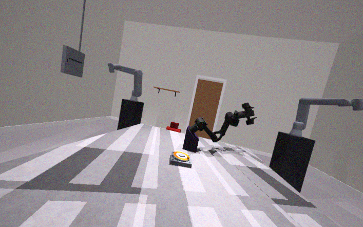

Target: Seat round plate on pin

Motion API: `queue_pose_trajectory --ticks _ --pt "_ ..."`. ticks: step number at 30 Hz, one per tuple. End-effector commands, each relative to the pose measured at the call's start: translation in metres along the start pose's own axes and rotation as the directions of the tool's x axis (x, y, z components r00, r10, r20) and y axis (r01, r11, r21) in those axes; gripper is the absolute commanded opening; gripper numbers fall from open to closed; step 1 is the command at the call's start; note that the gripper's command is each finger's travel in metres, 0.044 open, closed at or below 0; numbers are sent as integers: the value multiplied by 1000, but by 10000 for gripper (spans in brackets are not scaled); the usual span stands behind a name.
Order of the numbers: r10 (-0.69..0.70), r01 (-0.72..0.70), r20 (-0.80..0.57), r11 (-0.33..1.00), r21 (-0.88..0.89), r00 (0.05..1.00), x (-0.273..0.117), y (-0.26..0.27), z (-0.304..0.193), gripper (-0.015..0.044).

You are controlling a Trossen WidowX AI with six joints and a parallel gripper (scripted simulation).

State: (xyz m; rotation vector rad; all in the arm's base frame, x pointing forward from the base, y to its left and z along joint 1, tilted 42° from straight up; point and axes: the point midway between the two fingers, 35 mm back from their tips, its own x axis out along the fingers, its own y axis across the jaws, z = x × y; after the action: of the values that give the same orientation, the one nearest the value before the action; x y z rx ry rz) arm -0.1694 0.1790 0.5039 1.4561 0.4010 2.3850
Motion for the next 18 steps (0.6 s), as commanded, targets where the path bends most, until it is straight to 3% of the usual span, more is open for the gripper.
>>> queue_pose_trajectory --ticks 1,4,9,15,18 --pt "11 -11 13 1000 10 1000 0 4 4 374" --pt "159 -189 199 971 144 967 -10 62 60 295" --pt "270 -367 362 900 235 892 -32 108 110 164" --pt "397 -649 614 716 257 682 -101 168 192 6" --pt "418 -745 692 613 264 589 -128 182 219 0"
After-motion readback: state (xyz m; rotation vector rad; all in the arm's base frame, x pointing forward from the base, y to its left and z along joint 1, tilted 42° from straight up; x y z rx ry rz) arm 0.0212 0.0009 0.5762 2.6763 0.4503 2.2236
